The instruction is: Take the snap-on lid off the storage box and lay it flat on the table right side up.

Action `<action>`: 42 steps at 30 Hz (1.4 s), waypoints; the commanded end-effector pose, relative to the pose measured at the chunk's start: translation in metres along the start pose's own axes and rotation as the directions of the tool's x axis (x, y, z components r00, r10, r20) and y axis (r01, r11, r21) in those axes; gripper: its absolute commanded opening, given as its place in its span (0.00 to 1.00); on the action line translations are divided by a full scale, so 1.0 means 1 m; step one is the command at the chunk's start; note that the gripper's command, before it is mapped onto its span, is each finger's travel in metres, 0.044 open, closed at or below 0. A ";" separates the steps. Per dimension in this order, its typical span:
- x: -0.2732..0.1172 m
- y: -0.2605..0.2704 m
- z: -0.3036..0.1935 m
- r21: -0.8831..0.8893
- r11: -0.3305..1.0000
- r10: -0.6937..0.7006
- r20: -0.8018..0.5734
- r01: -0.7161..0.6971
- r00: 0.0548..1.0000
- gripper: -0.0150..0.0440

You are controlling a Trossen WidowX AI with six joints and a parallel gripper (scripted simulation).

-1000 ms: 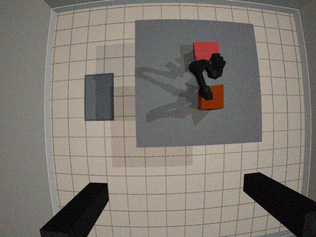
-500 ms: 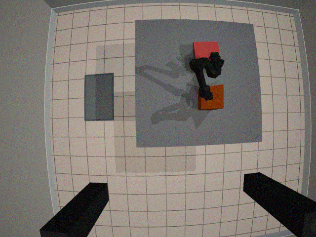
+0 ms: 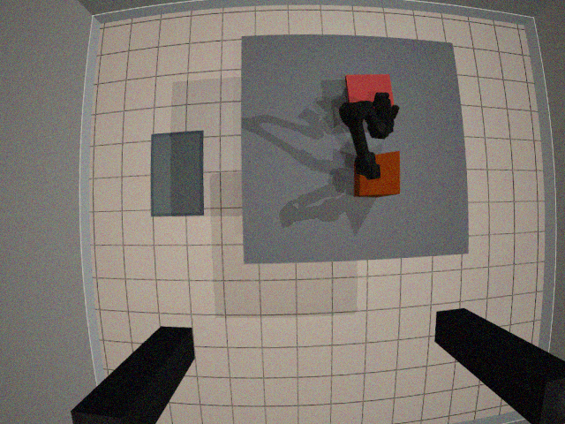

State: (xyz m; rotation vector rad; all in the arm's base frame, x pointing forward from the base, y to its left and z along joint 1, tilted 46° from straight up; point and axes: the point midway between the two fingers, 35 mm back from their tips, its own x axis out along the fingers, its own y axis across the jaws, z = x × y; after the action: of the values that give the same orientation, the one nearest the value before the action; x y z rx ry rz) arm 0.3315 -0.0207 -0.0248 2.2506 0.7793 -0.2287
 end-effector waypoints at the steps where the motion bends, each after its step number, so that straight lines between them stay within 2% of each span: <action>1: 0.001 0.001 0.000 0.000 1.000 0.003 0.002 -0.003 1.000 0.46; 6: 0.001 0.001 0.000 0.000 1.000 0.003 0.002 -0.003 1.000 0.41; 10: 0.001 0.001 0.000 0.000 1.000 0.003 0.002 -0.003 1.000 0.25; 42: -0.004 0.004 0.000 -0.001 1.000 0.001 0.000 -0.001 1.000 0.25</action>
State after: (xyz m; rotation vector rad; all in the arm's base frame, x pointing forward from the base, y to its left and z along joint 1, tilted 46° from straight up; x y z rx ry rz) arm 0.3312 -0.0224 -0.0223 2.2486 0.7824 -0.2328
